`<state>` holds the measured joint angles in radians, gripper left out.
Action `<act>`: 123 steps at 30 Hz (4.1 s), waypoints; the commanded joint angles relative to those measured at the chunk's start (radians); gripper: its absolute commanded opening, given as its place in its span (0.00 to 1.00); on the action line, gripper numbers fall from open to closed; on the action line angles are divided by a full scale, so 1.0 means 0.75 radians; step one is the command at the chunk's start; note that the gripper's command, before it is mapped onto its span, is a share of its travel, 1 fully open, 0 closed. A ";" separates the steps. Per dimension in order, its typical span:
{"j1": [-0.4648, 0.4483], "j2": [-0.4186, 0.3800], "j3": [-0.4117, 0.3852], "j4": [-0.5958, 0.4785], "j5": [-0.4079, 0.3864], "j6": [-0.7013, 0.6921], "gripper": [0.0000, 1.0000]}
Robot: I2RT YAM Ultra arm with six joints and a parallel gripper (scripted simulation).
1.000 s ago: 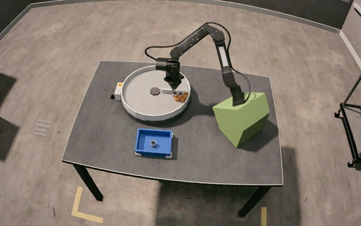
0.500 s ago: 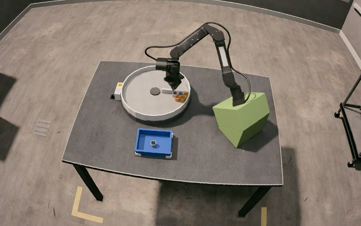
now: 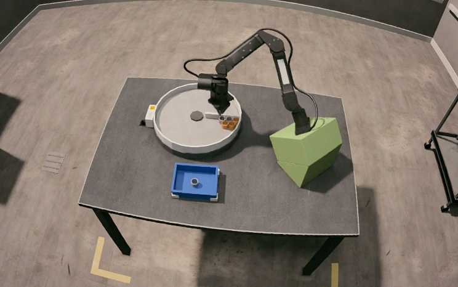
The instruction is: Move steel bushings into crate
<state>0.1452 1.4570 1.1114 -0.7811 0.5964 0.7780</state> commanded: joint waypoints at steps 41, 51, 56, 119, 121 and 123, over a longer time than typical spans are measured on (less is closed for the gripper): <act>0.027 -0.003 0.026 0.002 0.005 0.012 0.13; 0.027 -0.003 0.026 0.002 0.005 0.012 0.13; 0.027 -0.003 0.026 0.002 0.005 0.012 0.13; 0.031 -0.021 -0.022 0.013 0.012 0.018 0.13; 0.031 -0.021 -0.022 0.014 0.013 0.017 0.13; 0.031 -0.021 -0.022 0.014 0.013 0.017 0.13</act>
<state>0.1452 1.4616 1.1172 -0.7811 0.5964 0.7837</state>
